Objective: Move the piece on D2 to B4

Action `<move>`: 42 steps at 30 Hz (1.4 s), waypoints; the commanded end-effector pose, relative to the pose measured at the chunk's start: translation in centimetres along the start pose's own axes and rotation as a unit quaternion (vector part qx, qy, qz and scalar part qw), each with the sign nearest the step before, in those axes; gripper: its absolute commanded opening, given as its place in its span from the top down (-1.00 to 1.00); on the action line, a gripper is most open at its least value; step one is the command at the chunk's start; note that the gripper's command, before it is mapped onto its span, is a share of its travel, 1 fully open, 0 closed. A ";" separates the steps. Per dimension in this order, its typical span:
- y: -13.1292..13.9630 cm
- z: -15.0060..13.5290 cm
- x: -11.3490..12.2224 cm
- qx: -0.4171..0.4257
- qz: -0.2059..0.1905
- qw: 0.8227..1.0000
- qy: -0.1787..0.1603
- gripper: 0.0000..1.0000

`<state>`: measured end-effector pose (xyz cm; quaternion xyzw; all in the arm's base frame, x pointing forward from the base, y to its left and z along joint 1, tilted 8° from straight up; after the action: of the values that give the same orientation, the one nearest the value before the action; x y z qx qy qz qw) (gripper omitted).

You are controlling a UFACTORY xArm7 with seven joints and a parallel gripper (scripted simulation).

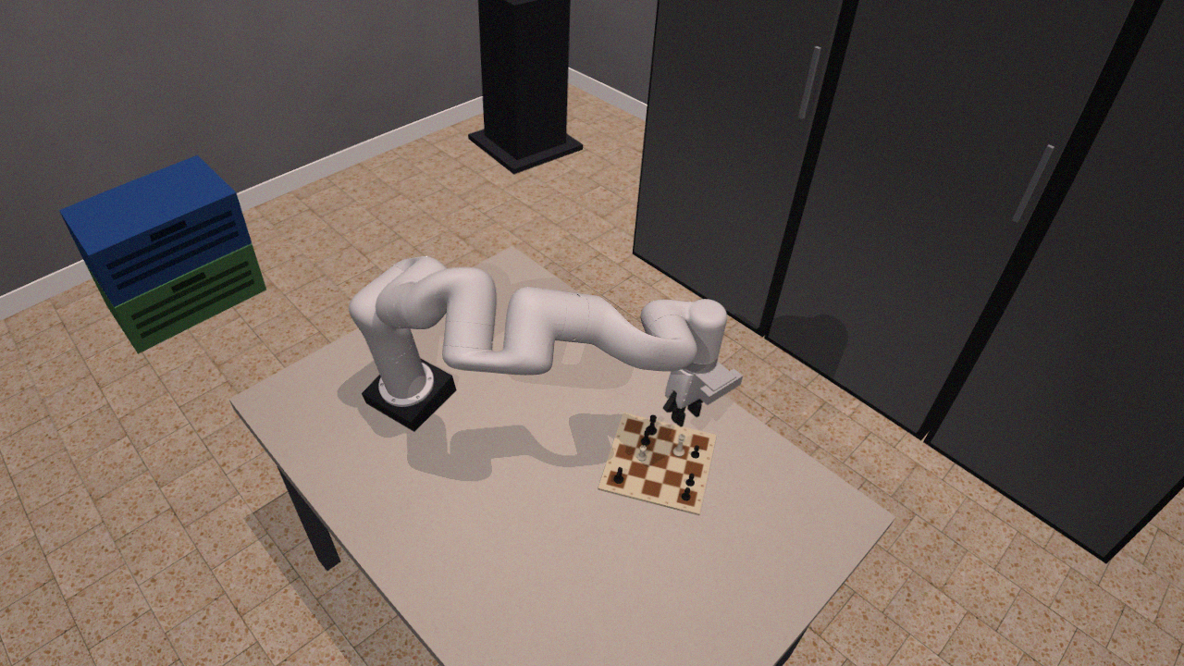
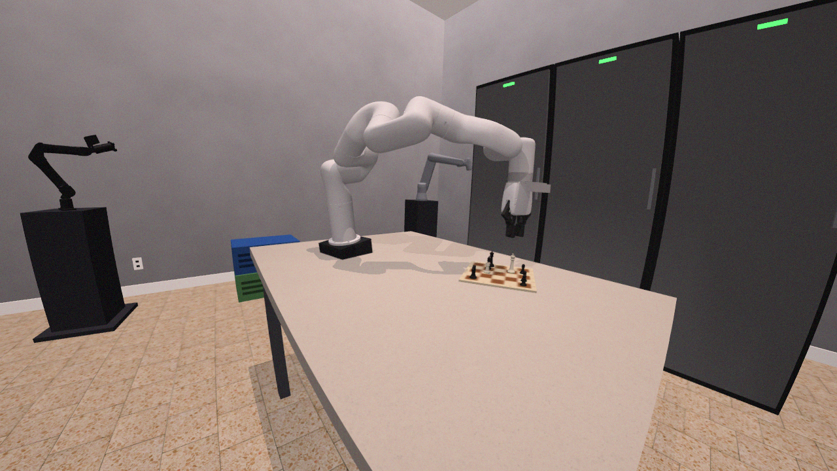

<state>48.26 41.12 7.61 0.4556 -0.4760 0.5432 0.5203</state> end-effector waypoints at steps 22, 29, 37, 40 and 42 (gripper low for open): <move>-0.1 -0.1 -2.1 0.000 0.002 1.000 -0.002 0.14; -0.1 -0.1 -2.9 0.000 0.002 1.000 -0.002 0.14; -0.1 -0.1 -4.0 0.000 0.002 1.000 -0.002 0.14; -0.1 -0.1 -4.3 0.000 0.002 1.000 -0.002 0.14; -0.1 -0.1 -4.5 0.000 0.002 1.000 -0.002 0.14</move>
<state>48.48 40.56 3.40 0.4556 -0.4757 0.5433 0.5205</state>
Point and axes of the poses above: the point where the finger pads meet when closed, its own x axis back along the fingers, its own z axis across the jaws, y = z × x, the point moved 1 cm from there along x, back along the fingers, and after that the axes turned 1 degree about x, right-handed, at the moved point
